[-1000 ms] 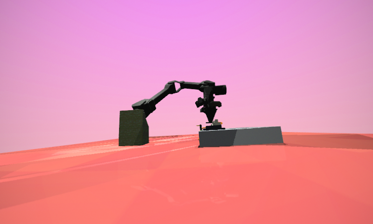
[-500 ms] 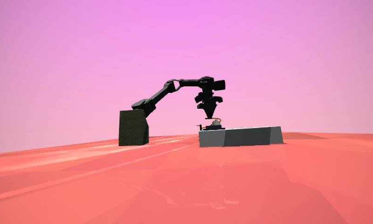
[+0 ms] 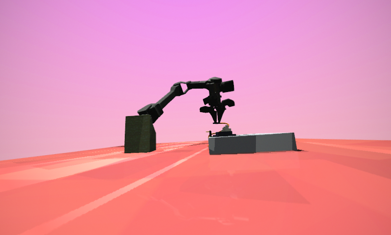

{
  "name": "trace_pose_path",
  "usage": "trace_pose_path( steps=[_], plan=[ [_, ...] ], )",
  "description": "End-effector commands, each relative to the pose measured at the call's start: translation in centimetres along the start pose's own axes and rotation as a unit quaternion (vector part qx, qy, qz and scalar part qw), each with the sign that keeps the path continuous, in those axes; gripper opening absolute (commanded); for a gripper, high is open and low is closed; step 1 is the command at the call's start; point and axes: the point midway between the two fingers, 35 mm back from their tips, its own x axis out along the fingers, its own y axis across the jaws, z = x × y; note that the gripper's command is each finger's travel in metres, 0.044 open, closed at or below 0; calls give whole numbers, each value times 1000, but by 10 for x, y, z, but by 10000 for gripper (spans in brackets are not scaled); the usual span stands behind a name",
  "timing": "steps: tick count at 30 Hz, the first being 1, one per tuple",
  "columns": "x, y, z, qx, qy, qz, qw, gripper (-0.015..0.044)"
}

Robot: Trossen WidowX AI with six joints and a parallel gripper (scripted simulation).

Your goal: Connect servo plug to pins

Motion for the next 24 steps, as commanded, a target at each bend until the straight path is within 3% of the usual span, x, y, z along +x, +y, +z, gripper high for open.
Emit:
trace_pose_path(
  steps=[1, 24],
  plan=[
    [-1, 1, 12, -68, -4, 3, 998, 0],
    [-3, 1, 64, -388, -8, 2, 922, 0]
  ],
)
